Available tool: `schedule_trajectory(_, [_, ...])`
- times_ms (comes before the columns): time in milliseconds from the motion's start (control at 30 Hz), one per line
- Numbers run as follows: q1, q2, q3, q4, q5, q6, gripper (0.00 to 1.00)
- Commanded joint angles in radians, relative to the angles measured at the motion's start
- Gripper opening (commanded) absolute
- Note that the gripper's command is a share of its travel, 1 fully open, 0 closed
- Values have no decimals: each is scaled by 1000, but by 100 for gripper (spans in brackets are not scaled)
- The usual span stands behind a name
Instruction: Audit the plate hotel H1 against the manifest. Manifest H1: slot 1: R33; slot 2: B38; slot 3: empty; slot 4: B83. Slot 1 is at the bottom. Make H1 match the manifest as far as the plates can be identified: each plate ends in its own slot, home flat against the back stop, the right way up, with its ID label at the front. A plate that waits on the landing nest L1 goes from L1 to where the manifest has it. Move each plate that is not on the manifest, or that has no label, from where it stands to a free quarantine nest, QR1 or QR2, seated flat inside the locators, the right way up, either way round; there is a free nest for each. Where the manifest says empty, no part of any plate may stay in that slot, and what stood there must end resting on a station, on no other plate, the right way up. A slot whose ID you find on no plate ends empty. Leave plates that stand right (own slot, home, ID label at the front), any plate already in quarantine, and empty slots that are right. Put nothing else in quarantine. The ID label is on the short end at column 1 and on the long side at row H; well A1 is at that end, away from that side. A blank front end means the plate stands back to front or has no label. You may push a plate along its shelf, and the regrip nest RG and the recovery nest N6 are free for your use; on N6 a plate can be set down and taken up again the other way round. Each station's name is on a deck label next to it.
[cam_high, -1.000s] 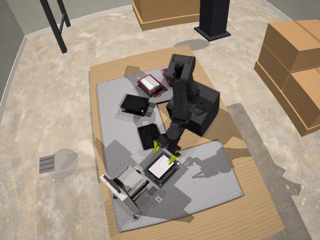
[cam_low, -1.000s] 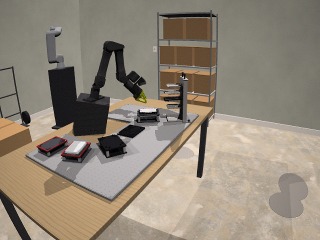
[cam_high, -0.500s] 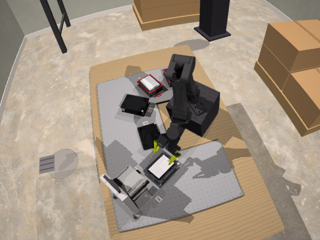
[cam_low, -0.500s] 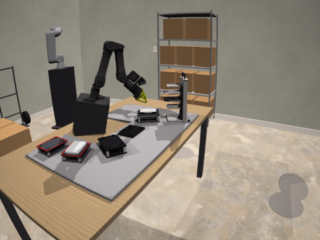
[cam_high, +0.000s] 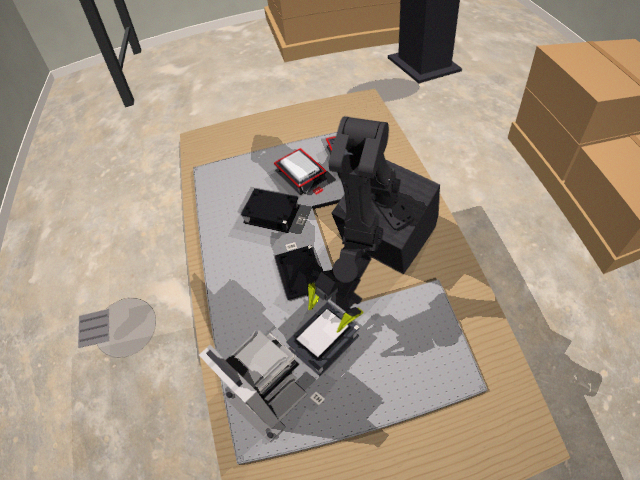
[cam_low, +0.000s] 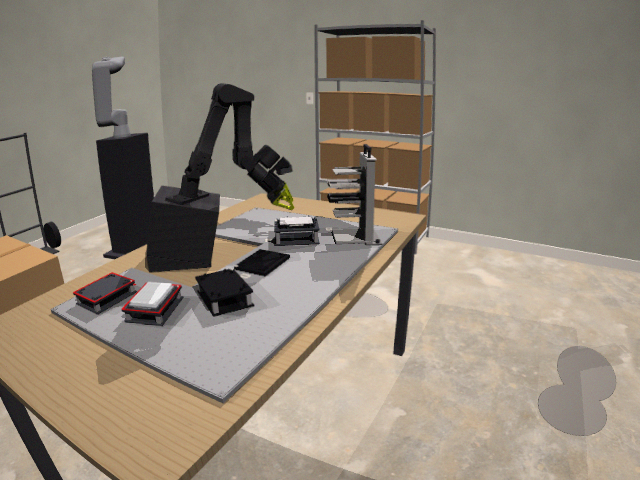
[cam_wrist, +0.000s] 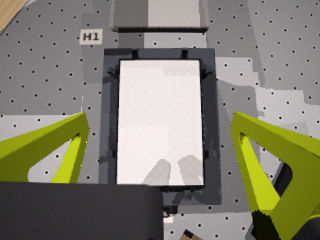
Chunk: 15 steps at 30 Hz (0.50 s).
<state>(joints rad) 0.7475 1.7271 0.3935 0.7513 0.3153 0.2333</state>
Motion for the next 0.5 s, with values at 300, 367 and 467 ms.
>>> schedule_trajectory(300, [-15,163,28,172,-6,-7,100])
schedule_trajectory(367, [-14,127,28,172,-5,-7,100])
schedule_trajectory(467, [1,154,-23,185,4,-1,100])
